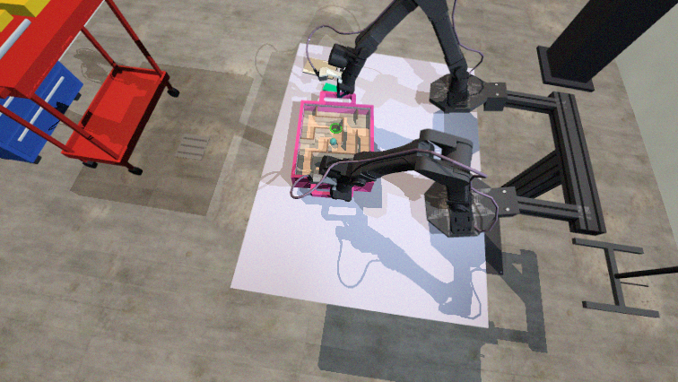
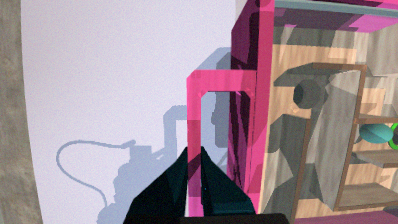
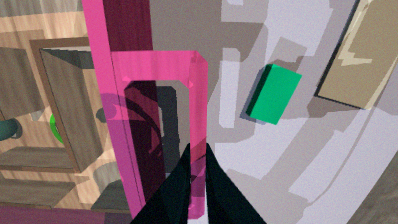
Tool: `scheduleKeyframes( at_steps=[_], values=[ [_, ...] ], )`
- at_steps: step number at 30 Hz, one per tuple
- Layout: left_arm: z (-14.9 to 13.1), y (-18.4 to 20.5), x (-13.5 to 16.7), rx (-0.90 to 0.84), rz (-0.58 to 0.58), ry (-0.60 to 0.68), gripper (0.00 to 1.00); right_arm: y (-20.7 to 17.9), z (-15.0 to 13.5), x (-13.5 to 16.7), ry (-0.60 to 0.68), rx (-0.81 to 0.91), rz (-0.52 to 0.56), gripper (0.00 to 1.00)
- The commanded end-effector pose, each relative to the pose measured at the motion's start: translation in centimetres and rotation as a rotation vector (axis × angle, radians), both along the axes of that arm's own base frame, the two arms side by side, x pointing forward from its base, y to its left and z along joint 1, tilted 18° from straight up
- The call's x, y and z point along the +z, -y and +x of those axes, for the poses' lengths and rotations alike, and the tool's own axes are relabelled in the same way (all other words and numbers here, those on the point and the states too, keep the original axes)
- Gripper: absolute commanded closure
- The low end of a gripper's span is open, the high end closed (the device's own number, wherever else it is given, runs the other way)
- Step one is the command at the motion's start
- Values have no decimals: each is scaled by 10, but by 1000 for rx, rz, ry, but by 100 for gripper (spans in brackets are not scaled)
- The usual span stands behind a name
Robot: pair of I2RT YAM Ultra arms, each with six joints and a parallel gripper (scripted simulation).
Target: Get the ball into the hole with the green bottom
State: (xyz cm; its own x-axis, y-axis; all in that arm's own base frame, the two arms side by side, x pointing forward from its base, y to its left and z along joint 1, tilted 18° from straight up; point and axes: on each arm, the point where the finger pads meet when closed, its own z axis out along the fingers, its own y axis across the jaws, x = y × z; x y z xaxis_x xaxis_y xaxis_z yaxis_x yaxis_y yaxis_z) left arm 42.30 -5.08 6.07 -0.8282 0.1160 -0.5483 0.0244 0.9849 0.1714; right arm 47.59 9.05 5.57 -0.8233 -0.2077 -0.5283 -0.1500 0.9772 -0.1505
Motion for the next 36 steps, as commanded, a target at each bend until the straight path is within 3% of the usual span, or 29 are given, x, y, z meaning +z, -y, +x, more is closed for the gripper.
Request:
scheduleKeyframes(
  at_steps=[1,3,4,5,6,9,11,12,13,14,15,22,26,36],
  values=[
    [29,17,57,-18,-31,170,100,-30,37,67,194,39,77,100],
    [27,19,49,-37,-39,137,100,-29,31,53,149,32,65,100],
    [25,8,26,-25,-52,58,100,-23,22,56,119,5,19,100],
    [23,10,27,-28,-49,51,100,-24,22,37,74,6,10,100],
    [29,12,39,-31,-51,102,100,-28,28,56,130,12,31,100],
    [39,11,51,-47,-94,152,100,-27,25,70,154,-7,2,100],
    [42,12,26,-55,-102,121,100,-29,27,73,173,-3,-10,100],
    [43,12,34,-60,-114,150,100,-30,29,80,196,-11,-10,100],
    [30,11,21,-65,-118,140,100,-31,30,83,222,-8,-16,100],
    [27,6,30,-16,-61,153,100,-40,35,81,236,43,46,100],
    [26,7,35,-11,-52,170,100,-33,16,47,168,51,34,100],
    [21,11,39,-26,-22,208,100,-32,23,48,221,67,77,100],
    [29,17,52,-37,-39,212,100,-33,31,73,244,50,65,100],
    [29,18,56,-35,-34,217,100,-34,33,71,244,47,80,100]
  ],
)
